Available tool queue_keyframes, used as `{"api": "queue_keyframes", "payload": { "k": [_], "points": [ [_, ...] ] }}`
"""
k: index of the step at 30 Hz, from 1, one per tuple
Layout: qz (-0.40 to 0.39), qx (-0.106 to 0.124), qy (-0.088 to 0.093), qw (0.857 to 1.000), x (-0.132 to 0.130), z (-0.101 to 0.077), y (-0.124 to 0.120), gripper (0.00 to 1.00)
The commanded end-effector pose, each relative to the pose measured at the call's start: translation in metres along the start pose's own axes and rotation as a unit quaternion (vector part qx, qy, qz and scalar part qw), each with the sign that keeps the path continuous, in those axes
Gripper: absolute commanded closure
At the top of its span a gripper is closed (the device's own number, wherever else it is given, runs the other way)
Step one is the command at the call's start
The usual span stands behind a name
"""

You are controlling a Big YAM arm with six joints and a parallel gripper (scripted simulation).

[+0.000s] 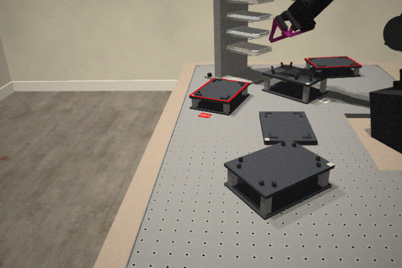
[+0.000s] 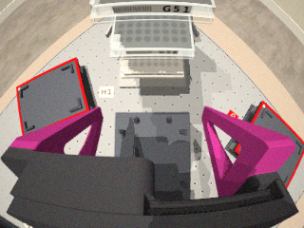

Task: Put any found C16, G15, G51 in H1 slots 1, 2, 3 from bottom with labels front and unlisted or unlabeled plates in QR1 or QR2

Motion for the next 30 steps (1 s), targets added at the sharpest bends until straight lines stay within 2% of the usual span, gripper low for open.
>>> {"api": "queue_keyframes", "payload": {
  "k": [1,29,30],
  "points": [
    [0.0,-0.028,0.0,1.0,0.0,-0.001,0.027,0.0],
    [0.0,-0.028,0.0,1.0,0.0,-0.001,0.027,0.0],
    [0.001,-0.048,0.003,0.999,0.002,-0.002,0.044,0.0]
  ]
}}
Point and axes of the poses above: the point where the finger pads meet when closed, its own z axis out along the fingers, its own x axis across the jaws, y = z × x, the point moved 4 cm from there along -z, back along the fingers, and after that the axes turned 4 degrees about z, right-handed, at the moved point
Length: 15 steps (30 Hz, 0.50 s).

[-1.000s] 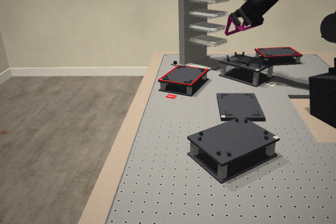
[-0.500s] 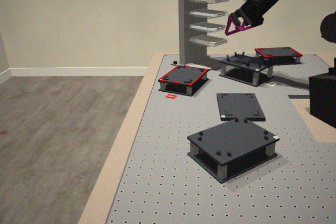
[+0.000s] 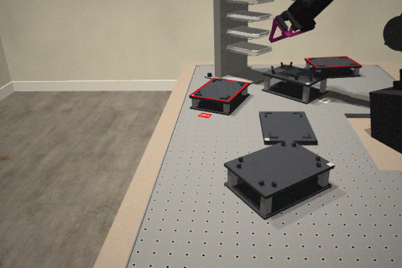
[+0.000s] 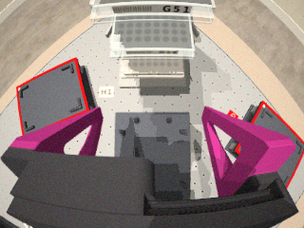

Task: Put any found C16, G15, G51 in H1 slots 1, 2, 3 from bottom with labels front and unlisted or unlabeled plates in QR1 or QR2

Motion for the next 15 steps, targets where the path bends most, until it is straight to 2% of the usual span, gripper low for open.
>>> {"api": "queue_keyframes", "payload": {
  "k": [1,2,5,15],
  "points": [
    [0.001,-0.044,0.002,0.999,0.002,-0.007,0.032,0.0],
    [0.002,-0.028,0.002,1.0,0.002,-0.007,0.014,0.0],
    [0.002,-0.015,0.0,1.0,-0.001,-0.01,0.005,0.0],
    [-0.001,-0.013,-0.003,1.0,-0.004,-0.019,-0.006,0.0]
  ]
}}
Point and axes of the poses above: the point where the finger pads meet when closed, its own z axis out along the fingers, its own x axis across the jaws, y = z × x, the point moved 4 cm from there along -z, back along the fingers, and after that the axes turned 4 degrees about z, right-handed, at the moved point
